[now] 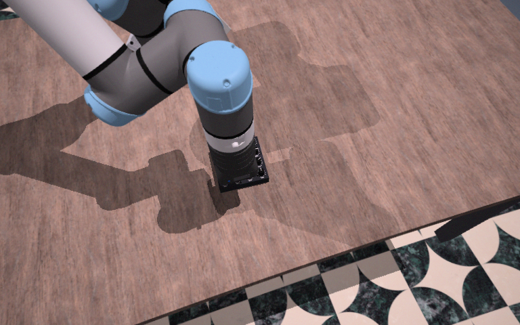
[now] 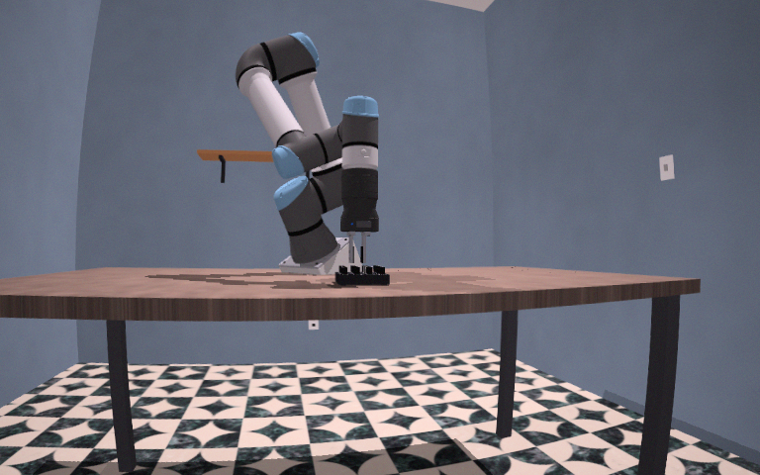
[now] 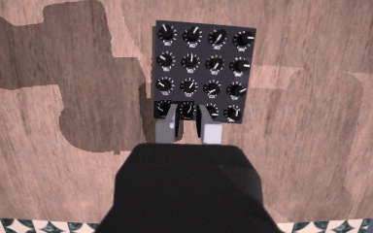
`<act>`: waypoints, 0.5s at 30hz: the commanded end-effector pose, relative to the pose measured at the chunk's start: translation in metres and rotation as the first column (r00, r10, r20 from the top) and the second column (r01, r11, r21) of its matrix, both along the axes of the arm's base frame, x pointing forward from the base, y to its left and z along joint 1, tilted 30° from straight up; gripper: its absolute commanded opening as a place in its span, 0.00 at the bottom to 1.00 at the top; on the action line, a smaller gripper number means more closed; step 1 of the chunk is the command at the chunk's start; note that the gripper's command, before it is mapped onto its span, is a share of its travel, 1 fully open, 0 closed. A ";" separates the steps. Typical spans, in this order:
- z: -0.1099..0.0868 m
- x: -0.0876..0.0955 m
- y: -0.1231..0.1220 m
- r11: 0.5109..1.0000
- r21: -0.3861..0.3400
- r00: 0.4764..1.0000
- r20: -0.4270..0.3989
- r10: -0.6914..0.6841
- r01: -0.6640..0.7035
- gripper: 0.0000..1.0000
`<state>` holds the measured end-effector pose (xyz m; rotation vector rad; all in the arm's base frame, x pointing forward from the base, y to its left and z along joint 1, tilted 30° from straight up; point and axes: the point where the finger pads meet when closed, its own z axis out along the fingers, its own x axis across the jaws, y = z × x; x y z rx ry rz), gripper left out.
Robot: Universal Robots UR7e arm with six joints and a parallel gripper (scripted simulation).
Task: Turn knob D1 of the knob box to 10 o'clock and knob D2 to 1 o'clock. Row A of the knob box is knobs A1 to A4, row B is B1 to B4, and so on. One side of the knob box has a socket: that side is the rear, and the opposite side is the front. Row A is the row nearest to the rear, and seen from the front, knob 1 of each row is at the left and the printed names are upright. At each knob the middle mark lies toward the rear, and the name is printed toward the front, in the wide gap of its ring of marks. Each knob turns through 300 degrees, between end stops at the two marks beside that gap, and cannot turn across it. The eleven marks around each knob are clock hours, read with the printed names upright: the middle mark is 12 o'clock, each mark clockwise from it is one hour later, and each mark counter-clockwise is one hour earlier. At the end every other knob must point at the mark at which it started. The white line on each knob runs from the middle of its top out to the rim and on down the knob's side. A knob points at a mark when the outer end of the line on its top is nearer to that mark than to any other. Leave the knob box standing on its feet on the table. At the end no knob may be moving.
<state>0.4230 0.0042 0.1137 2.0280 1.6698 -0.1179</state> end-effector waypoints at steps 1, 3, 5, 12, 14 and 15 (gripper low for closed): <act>0.009 -0.002 0.005 1.000 0.000 1.000 0.001 0.000 0.000 0.46; 0.013 -0.003 0.007 1.000 0.000 1.000 0.001 0.000 0.000 0.46; 0.016 -0.004 0.008 1.000 0.000 1.000 0.001 0.000 0.000 0.46; 0.018 -0.005 0.009 1.000 0.000 1.000 0.001 0.000 0.000 0.46; 0.018 -0.005 0.009 1.000 0.000 1.000 0.001 0.000 0.000 0.46; 0.018 -0.005 0.009 1.000 0.000 1.000 0.001 0.000 0.000 0.46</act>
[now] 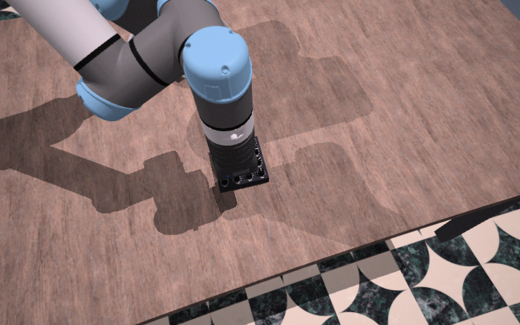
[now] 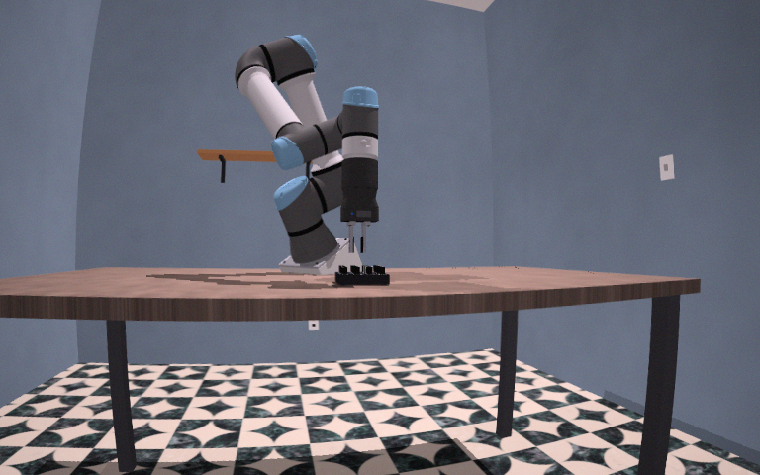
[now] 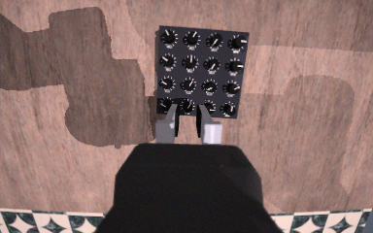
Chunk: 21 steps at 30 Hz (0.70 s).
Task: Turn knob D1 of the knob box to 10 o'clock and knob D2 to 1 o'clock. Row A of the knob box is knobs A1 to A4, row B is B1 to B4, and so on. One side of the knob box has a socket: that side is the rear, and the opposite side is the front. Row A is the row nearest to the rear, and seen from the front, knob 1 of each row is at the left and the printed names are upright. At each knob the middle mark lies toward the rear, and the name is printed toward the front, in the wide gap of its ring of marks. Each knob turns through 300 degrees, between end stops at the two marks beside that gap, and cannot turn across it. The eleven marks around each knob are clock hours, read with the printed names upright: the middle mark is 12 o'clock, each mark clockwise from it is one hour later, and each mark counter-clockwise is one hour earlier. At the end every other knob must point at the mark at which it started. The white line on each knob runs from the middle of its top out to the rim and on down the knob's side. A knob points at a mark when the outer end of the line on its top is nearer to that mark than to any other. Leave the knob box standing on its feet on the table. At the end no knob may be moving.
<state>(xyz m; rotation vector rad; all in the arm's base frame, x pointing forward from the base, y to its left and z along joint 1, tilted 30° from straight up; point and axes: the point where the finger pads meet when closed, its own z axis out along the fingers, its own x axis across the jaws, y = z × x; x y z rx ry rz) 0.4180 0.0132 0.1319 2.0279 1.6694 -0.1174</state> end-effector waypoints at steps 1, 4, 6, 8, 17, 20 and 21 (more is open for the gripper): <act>0.000 0.000 0.000 1.000 0.000 1.000 0.001 0.000 0.000 0.46; 0.000 0.000 0.000 1.000 0.000 1.000 0.001 0.000 0.000 0.46; 0.000 0.000 0.000 1.000 0.000 1.000 0.001 0.000 0.000 0.46; 0.000 0.000 0.000 1.000 0.000 1.000 0.001 0.000 0.000 1.00; 0.012 -0.003 0.006 1.000 0.000 1.000 0.001 0.000 0.000 1.00; 0.023 -0.006 0.012 1.000 0.000 1.000 0.001 0.000 0.000 1.00; 0.028 -0.008 0.014 1.000 0.000 1.000 0.001 0.000 0.000 1.00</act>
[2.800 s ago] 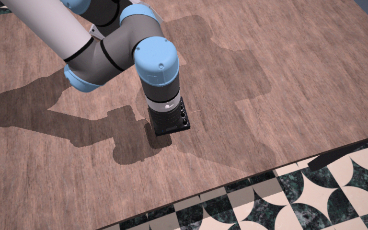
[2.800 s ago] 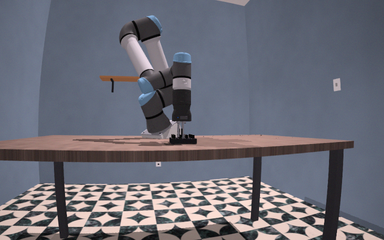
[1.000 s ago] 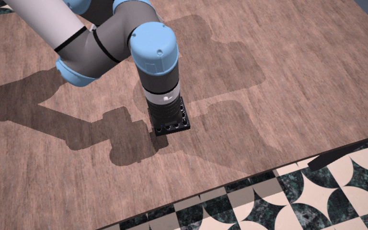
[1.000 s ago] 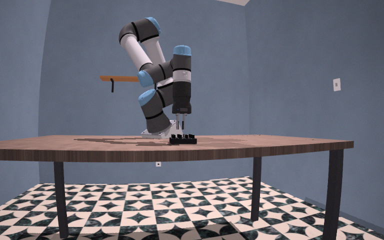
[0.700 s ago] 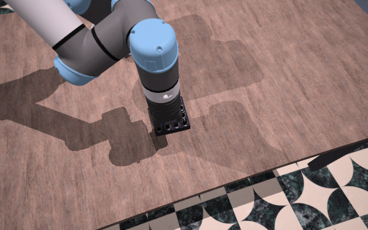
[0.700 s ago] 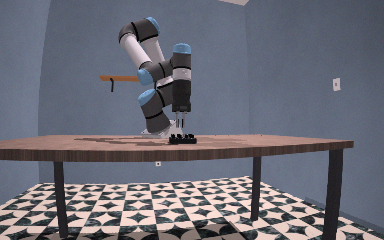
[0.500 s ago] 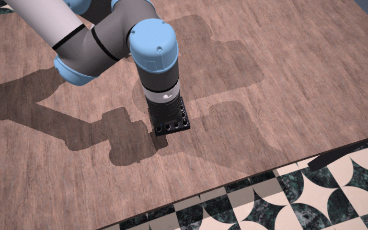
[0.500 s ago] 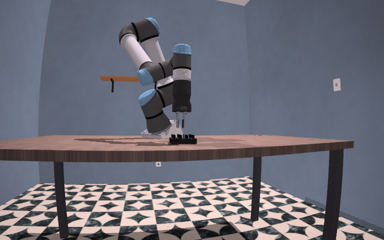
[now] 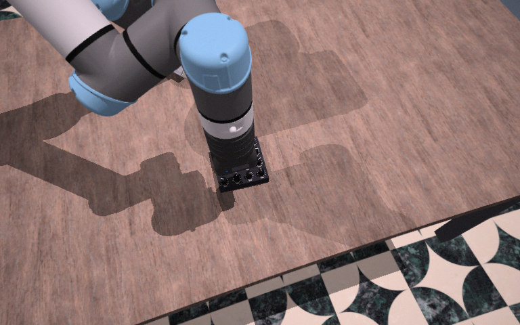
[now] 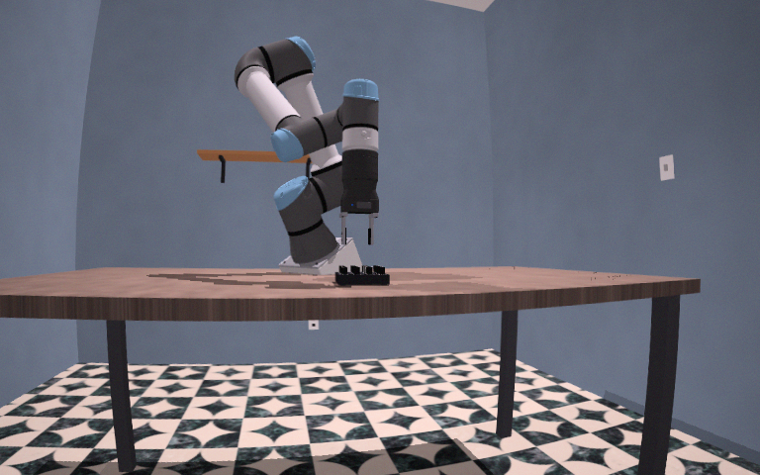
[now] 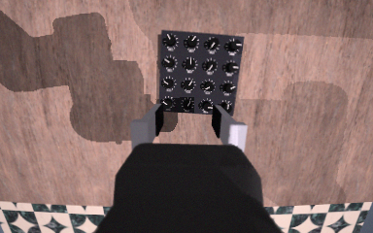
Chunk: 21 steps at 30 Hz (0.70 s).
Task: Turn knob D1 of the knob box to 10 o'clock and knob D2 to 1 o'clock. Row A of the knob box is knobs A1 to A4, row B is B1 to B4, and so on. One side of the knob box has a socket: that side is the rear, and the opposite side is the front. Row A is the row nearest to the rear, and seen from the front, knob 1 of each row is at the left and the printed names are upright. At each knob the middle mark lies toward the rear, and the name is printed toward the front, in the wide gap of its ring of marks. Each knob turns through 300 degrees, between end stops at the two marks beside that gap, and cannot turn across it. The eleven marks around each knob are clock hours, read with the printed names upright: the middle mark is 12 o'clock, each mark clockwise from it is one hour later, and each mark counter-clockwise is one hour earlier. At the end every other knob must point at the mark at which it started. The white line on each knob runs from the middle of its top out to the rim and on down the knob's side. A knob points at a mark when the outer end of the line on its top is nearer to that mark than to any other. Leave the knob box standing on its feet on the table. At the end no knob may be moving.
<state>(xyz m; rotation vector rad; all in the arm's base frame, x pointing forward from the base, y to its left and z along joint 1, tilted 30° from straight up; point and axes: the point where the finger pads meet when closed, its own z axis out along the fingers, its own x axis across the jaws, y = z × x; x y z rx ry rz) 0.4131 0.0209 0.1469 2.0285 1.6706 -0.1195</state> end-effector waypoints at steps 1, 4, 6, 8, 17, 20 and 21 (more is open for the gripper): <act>0.018 -0.004 0.009 1.000 0.000 1.000 0.003 0.000 0.000 1.00; 0.034 -0.009 0.016 1.000 0.000 1.000 0.003 0.000 0.000 1.00; 0.045 -0.012 0.022 1.000 0.000 1.000 0.003 0.000 0.000 1.00; 0.055 -0.015 0.027 1.000 0.000 1.000 0.003 0.000 0.000 1.00; 0.080 -0.022 0.040 1.000 0.000 1.000 0.003 0.000 0.000 1.00; 0.084 -0.023 0.041 1.000 0.000 1.000 0.003 0.000 0.000 1.00; 0.085 -0.023 0.042 1.000 0.000 1.000 0.003 0.000 0.000 1.00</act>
